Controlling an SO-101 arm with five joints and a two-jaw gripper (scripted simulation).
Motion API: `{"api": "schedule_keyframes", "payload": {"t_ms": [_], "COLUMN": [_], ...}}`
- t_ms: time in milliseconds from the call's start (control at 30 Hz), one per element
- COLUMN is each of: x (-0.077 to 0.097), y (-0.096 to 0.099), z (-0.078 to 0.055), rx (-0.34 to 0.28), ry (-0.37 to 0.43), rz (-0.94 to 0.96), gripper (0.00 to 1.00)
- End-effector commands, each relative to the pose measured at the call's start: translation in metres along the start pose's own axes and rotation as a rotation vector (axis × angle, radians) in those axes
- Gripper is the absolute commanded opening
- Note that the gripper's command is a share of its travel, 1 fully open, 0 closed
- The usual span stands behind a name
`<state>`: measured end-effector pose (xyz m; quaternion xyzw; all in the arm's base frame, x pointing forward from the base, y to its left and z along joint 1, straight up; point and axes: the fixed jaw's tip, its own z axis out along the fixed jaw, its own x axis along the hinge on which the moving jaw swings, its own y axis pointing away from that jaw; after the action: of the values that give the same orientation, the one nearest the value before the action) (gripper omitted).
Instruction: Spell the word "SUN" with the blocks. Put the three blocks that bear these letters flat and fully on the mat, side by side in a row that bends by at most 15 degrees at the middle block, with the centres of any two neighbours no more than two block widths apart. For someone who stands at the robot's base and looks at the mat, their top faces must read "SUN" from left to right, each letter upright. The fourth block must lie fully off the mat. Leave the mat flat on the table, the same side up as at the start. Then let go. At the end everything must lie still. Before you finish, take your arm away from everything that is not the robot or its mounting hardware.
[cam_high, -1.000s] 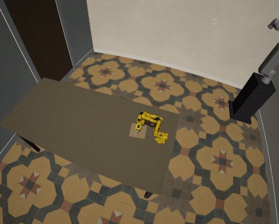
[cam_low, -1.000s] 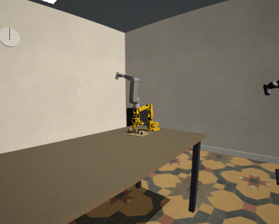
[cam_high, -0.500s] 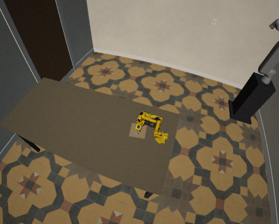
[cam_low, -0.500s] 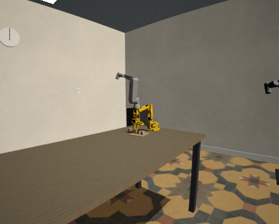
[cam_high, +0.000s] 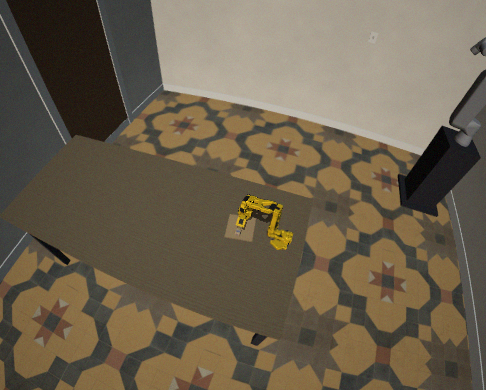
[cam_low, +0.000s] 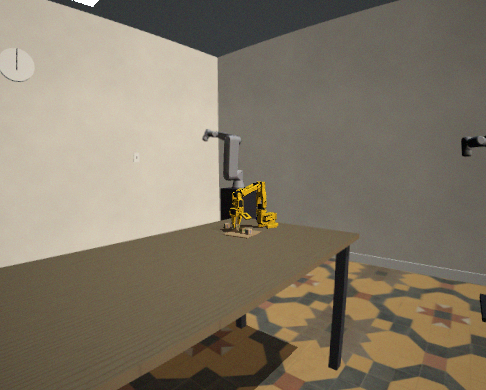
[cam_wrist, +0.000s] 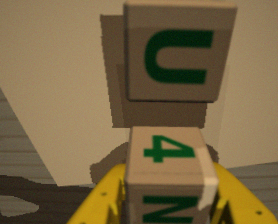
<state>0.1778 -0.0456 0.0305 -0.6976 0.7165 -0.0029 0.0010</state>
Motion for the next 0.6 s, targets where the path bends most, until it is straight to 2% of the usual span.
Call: {"api": "schedule_keyframes", "payload": {"t_ms": [0, 567], "x": [0.0008, 0.0009], "y": [-0.0085, -0.0088], "z": [-0.0084, -0.0024], "rx": [0.067, 0.067], "ry": [0.013, 0.013], "rz": [-0.008, -0.010], "gripper": [0.00, 0.00]}}
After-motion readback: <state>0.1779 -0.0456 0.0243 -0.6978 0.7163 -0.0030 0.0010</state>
